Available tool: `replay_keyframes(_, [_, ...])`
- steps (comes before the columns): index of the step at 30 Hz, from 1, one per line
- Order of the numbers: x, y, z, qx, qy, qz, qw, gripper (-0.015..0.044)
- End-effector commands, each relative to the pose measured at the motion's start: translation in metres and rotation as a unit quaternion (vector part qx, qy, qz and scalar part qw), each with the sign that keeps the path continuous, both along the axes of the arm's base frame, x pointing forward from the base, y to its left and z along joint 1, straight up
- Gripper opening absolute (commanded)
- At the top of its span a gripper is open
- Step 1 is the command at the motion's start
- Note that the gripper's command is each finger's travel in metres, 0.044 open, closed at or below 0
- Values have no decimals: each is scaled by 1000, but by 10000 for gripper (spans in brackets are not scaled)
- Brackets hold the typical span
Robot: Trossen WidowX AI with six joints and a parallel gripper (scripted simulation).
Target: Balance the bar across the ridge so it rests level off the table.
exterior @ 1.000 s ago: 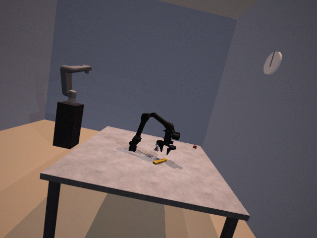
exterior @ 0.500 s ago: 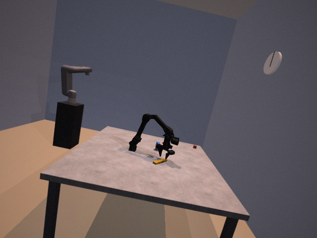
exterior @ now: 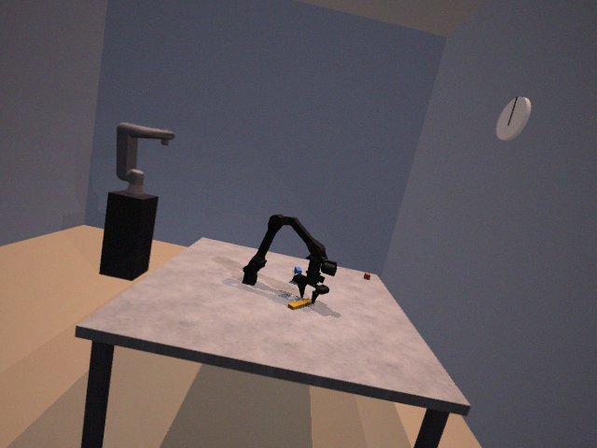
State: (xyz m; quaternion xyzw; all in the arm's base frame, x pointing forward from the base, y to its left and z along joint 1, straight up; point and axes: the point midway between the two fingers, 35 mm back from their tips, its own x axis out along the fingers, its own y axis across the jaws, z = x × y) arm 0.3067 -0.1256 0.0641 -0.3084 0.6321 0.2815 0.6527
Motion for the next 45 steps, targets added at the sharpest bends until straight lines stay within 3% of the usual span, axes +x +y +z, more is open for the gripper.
replay_keyframes(1, [-2, 2, -12, 6, 8, -2, 1000, 315])
replay_keyframes(22, [-2, 2, -16, 6, 8, -2, 1000, 315])
replay_keyframes(28, [-2, 1, -13, 3, 6, 0, 1000, 157])
replay_keyframes(34, [-2, 1, -13, 3, 6, 0, 1000, 117])
replay_keyframes(38, [-1, 1, -7, 3, 6, 0, 1000, 12])
replay_keyframes(45, [1, 0, 11, 3, 7, -1, 1000, 0])
